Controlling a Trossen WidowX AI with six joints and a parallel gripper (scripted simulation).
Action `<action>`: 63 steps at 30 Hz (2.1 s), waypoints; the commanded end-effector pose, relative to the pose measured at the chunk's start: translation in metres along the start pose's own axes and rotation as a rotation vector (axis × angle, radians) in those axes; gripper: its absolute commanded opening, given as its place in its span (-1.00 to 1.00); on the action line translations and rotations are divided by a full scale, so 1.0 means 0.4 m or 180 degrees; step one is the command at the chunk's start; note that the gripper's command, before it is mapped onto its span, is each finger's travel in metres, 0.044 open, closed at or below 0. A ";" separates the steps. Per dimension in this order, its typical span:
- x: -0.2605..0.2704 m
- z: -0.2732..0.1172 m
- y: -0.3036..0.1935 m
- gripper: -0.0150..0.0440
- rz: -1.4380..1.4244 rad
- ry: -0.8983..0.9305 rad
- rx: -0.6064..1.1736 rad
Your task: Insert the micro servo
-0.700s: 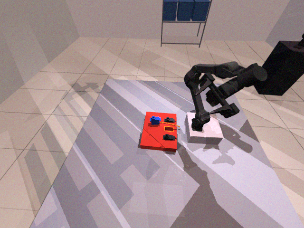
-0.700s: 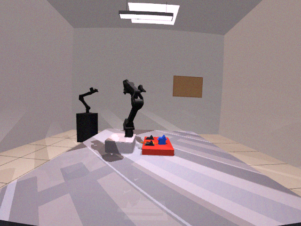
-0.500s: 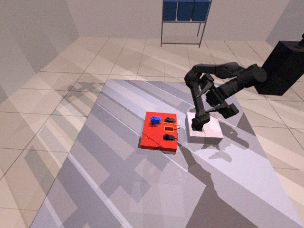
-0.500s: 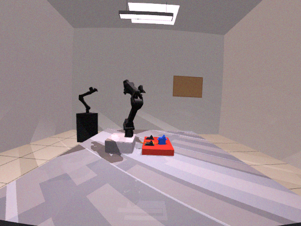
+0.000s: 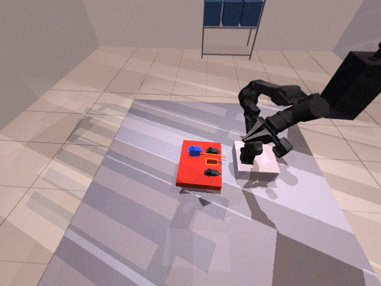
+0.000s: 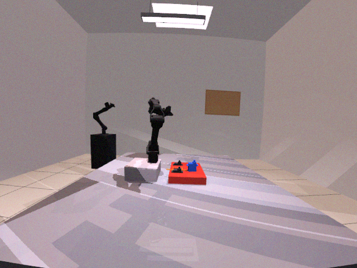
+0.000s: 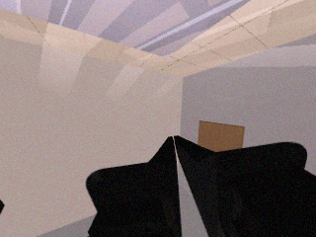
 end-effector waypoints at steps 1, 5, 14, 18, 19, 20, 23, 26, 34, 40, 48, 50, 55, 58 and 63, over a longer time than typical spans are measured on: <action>-0.003 0.017 0.014 -0.49 0.0155 0.0056 -0.0076; -0.002 0.035 0.027 -0.49 0.0309 0.0145 -0.0141; 0.008 0.087 0.067 -0.49 0.0758 0.0406 -0.0326; 0.017 0.111 0.085 -0.49 0.0974 0.0543 -0.0395; 0.020 0.116 0.090 -0.49 0.1029 0.0578 -0.0412; 0.022 0.122 0.094 -0.49 0.1083 0.0613 -0.0428; 0.031 0.139 0.108 -0.49 0.1252 0.0720 -0.0476; 0.042 0.155 0.122 -0.49 0.1423 0.0832 -0.0515; 0.073 0.198 0.161 -0.49 0.1894 0.1153 -0.0607; 0.101 0.229 0.192 -0.49 0.2268 0.1413 -0.0658; 0.144 0.265 0.234 -0.49 0.2782 0.1782 -0.0693; 0.156 0.272 0.244 -0.49 0.2905 0.1871 -0.0695; 0.186 0.290 0.270 -0.49 0.3227 0.2110 -0.0688; 0.205 0.300 0.287 -0.49 0.3428 0.2261 -0.0675; 0.237 0.314 0.315 -0.49 0.3770 0.2520 -0.0643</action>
Point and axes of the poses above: the point midway between the two fingers, 35 mm back from their tips, its own z axis out along the fingers, its own x axis across the jaws, y = z × x, the point moved 2 cm from there along -z, back along the fingers, and after that the axes turned 14 degrees about z, right-handed, at the moved point
